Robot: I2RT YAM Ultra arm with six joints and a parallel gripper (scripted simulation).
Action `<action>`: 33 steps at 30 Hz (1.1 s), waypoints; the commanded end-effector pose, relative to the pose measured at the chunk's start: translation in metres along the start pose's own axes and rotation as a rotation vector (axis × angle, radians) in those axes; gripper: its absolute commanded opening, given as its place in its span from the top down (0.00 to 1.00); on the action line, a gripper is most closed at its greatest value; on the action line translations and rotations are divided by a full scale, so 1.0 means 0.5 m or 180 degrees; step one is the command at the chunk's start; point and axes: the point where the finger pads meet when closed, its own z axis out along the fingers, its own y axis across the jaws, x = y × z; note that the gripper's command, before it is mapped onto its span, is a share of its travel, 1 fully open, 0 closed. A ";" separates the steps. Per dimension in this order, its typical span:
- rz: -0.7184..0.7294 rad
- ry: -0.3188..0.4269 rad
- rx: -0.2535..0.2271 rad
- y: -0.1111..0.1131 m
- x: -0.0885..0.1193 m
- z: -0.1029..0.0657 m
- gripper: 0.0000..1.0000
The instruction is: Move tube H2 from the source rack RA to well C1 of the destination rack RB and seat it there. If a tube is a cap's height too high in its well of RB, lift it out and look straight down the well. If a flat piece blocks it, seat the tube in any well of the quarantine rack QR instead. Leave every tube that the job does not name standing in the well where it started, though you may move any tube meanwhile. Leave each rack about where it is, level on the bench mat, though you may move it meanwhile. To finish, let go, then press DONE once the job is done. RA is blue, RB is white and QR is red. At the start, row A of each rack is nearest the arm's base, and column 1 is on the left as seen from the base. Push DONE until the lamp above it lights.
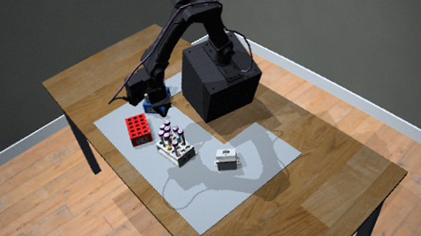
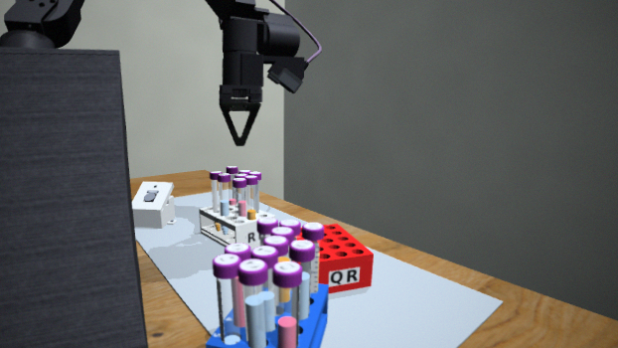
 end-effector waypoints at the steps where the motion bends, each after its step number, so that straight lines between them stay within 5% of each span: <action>1: -0.0032 0.0015 -0.0018 -0.032 0.000 0.008 1.00; 33: -0.0080 -0.0105 0.0013 -0.210 -0.063 0.017 1.00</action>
